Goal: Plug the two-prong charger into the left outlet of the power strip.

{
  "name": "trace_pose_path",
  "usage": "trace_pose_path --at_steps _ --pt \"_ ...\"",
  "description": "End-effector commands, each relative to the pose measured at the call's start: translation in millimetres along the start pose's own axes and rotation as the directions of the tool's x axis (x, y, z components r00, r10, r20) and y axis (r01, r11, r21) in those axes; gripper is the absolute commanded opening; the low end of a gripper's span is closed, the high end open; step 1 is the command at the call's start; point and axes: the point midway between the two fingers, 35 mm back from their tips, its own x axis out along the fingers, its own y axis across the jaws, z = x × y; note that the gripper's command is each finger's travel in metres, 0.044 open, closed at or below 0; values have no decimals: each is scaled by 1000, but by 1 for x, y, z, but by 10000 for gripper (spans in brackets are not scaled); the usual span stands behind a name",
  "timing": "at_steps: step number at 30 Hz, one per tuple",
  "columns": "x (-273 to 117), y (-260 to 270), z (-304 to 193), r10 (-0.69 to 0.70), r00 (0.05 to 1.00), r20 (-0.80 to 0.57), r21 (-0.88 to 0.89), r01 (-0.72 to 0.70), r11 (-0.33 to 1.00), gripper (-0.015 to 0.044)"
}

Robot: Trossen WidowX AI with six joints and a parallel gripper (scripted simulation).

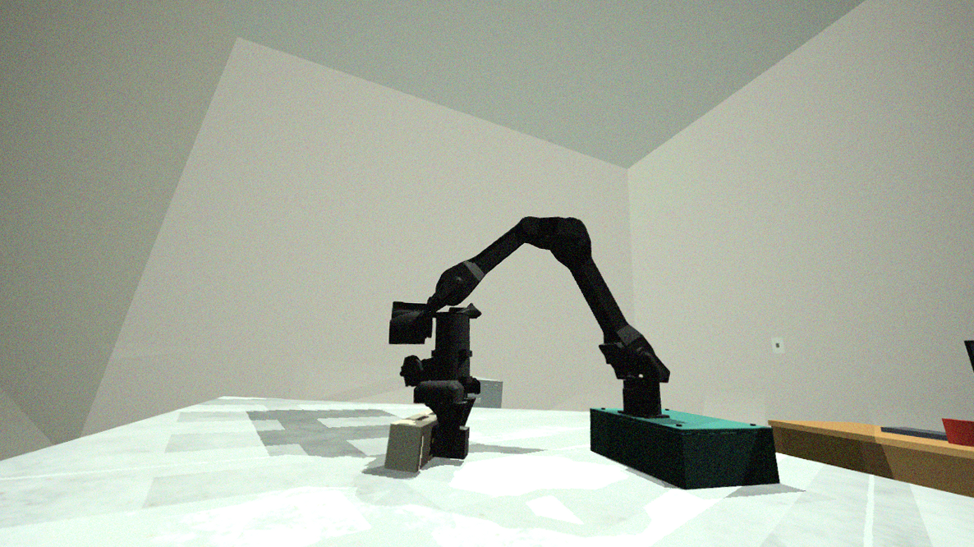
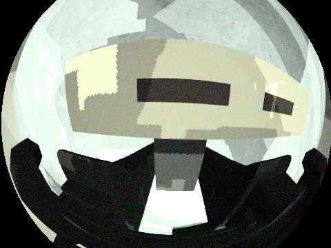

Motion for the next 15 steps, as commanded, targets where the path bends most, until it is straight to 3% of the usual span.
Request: trace_pose_path --at_steps 1,15 --pt "-2 1 13 6 999 34 -3 -6 1000 0" --pt "-1 1 16 6 999 35 -3 -6 1000 0"
